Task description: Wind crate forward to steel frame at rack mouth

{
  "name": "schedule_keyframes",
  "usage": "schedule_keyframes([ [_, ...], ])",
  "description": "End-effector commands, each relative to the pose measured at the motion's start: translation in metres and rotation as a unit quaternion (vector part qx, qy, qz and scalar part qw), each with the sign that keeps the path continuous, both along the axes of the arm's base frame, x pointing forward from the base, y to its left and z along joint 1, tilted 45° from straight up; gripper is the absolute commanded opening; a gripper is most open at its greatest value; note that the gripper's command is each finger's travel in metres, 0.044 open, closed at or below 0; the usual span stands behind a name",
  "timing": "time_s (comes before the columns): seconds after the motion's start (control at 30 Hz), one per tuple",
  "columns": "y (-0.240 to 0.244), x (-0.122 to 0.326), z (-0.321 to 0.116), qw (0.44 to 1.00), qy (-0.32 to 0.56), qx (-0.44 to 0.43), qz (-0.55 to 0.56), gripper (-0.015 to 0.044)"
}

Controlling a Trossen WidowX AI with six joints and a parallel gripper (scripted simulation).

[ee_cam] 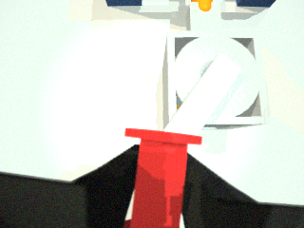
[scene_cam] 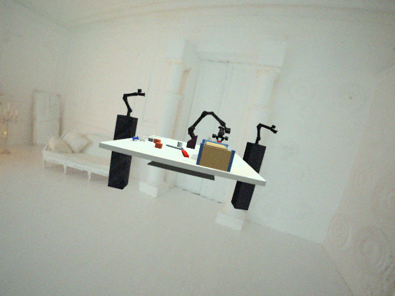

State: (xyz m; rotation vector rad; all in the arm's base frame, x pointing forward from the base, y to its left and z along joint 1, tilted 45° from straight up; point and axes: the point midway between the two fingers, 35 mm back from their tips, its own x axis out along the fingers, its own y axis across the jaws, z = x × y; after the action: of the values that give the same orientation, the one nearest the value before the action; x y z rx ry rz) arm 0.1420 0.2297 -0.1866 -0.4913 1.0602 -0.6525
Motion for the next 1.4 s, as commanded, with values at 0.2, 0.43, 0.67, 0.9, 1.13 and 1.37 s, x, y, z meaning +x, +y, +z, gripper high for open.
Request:
schedule_keyframes([
  [0.2,-0.013,-0.014,0.011,1.000,0.008,-0.013,-0.002,0.0000],
  [0.43,-0.019,-0.019,0.016,1.000,0.008,-0.013,-0.002,0.0000],
  [0.67,-0.025,-0.022,0.022,1.000,0.008,-0.013,-0.002,0.0000],
  [0.9,-0.032,-0.025,0.028,1.000,0.008,-0.014,-0.002,0.0000],
  [1.13,-0.038,-0.026,0.034,1.000,0.009,-0.014,-0.002,0.0000],
  [1.37,-0.045,-0.027,0.040,1.000,0.009,-0.015,-0.002,0.0000],
])
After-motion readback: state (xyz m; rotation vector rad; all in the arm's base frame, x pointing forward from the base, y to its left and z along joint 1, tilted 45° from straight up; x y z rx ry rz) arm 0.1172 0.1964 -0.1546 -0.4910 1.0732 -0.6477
